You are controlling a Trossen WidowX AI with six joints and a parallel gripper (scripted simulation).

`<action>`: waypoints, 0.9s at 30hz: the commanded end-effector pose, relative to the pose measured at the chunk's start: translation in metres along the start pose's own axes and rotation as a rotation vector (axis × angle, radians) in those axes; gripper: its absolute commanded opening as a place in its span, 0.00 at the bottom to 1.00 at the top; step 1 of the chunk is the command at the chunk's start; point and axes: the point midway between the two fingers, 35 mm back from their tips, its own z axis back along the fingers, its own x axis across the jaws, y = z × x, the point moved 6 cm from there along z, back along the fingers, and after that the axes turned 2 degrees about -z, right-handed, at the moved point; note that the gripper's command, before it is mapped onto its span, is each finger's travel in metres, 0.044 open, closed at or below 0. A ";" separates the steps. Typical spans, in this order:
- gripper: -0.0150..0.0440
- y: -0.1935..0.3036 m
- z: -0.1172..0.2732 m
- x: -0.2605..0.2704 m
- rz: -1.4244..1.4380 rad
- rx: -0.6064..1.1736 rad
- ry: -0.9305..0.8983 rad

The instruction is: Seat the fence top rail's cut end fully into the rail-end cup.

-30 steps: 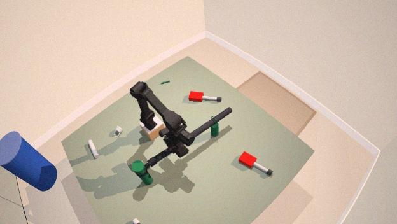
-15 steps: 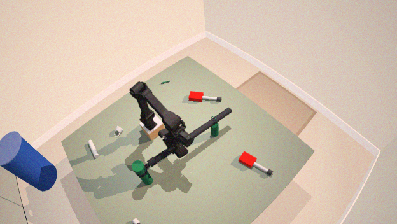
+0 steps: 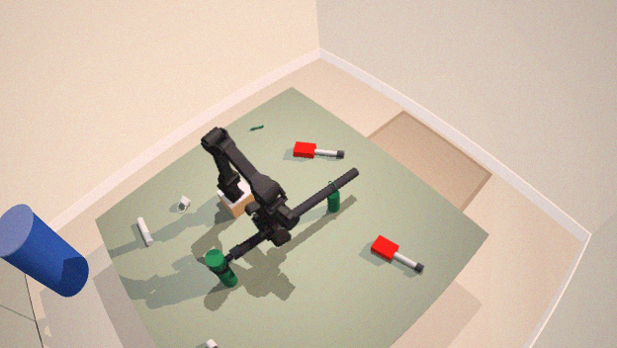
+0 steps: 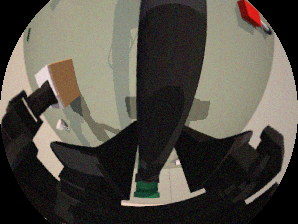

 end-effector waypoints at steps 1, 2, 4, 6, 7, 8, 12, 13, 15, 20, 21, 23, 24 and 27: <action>0.25 0.007 0.003 -0.001 -0.006 0.020 0.020; 0.25 0.007 0.003 -0.001 -0.006 0.020 0.020; 0.25 0.008 0.003 -0.002 -0.006 0.020 0.020; 0.25 0.009 0.002 -0.002 -0.006 0.020 0.020; 0.25 0.009 0.002 -0.002 -0.006 0.020 0.020; 0.25 0.010 0.002 -0.001 -0.006 0.020 0.020; 0.25 0.011 0.001 -0.001 -0.006 0.020 0.020; 0.25 0.012 0.001 -0.001 -0.006 0.020 0.020; 0.25 0.012 0.001 -0.001 -0.006 0.020 0.020; 0.25 0.014 0.000 -0.001 -0.006 0.020 0.020; 0.25 0.014 0.000 -0.001 -0.006 0.020 0.020; 0.25 0.009 -0.003 -0.001 0.001 0.002 0.003; 0.25 0.009 -0.003 -0.001 0.001 0.002 0.003; 0.25 0.009 -0.003 -0.001 0.001 0.002 0.003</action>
